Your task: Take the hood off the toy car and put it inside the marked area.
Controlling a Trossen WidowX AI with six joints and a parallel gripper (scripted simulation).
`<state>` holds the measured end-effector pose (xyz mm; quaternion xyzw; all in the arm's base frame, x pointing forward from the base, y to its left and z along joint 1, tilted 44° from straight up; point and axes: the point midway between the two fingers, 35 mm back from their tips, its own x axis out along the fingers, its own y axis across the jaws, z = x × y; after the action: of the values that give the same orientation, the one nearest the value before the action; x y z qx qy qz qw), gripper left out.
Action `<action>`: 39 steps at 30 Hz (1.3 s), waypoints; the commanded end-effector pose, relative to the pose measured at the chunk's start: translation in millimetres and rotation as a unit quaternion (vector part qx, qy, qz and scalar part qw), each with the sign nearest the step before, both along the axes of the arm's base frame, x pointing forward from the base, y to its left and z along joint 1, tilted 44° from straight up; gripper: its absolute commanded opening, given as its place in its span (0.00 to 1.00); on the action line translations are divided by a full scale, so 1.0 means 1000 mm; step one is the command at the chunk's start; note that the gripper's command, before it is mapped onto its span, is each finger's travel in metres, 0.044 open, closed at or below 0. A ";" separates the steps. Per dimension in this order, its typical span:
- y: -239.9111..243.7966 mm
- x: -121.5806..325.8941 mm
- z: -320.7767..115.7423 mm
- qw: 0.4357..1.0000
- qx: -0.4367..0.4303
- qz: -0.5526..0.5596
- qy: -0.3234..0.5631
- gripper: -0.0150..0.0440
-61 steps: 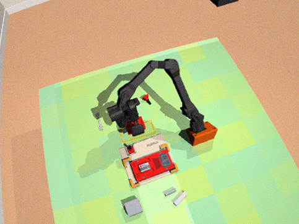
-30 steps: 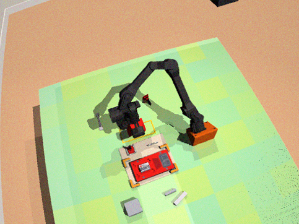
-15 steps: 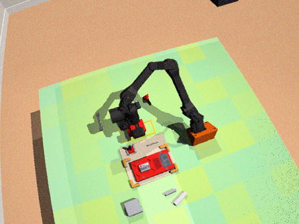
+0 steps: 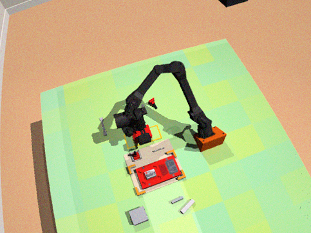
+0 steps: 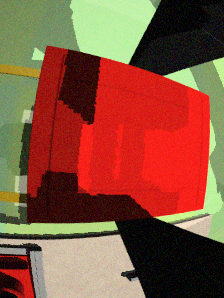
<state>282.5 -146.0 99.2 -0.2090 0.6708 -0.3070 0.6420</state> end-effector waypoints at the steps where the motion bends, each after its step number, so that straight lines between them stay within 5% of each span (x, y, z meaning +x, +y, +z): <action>1: -0.002 -0.002 -0.003 1.000 -0.002 0.001 0.004 0.25; 39: -0.014 -0.004 -0.015 1.000 -0.002 0.001 0.004 0.25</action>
<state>280.1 -158.1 86.6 -0.2096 0.6710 -0.3076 0.6413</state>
